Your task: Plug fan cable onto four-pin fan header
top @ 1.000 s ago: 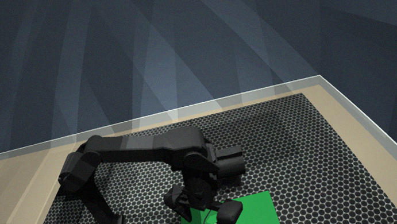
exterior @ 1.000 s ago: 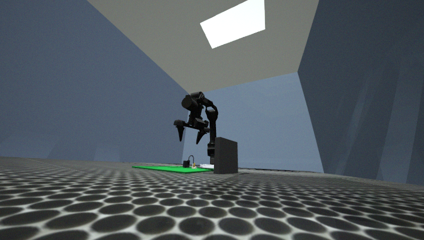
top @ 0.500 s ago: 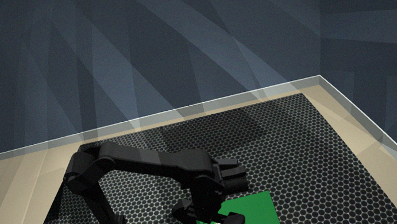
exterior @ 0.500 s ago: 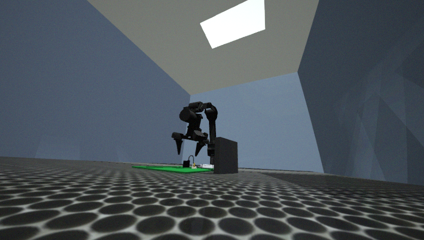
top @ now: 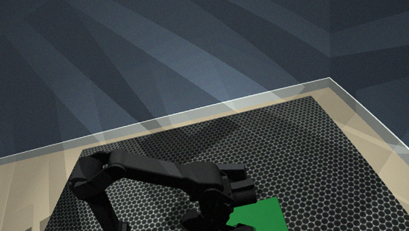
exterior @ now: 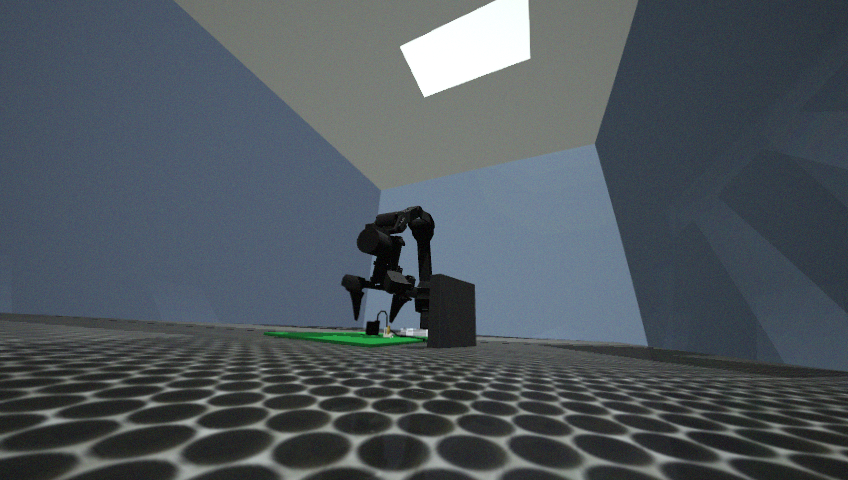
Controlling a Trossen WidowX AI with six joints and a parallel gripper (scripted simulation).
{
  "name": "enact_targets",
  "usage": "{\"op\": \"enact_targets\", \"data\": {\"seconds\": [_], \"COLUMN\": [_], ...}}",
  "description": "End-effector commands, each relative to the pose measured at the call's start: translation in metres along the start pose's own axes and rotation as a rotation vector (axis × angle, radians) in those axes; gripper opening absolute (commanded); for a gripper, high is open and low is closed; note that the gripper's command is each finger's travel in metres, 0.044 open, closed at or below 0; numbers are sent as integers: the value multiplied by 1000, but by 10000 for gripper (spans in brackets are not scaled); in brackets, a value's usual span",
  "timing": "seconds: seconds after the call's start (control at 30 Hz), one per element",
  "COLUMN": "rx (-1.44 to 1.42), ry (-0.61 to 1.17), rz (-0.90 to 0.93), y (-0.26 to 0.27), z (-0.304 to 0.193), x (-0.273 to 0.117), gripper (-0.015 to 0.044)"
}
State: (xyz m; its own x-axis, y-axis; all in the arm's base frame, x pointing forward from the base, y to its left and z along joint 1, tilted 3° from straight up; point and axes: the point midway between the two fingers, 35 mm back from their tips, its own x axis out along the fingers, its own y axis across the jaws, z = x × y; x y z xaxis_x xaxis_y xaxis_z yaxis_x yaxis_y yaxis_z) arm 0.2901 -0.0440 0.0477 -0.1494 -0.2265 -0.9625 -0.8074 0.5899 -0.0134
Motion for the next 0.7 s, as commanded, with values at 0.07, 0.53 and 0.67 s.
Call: {"op": "enact_targets", "data": {"seconds": [0.07, 0.53, 0.67], "rx": [-8, -1, -1], "ry": [-1, 2, 2], "rz": [7, 3, 3], "y": [2, 1, 1], "z": [2, 2, 2], "x": [10, 10, 10], "gripper": [440, 262, 236]}}
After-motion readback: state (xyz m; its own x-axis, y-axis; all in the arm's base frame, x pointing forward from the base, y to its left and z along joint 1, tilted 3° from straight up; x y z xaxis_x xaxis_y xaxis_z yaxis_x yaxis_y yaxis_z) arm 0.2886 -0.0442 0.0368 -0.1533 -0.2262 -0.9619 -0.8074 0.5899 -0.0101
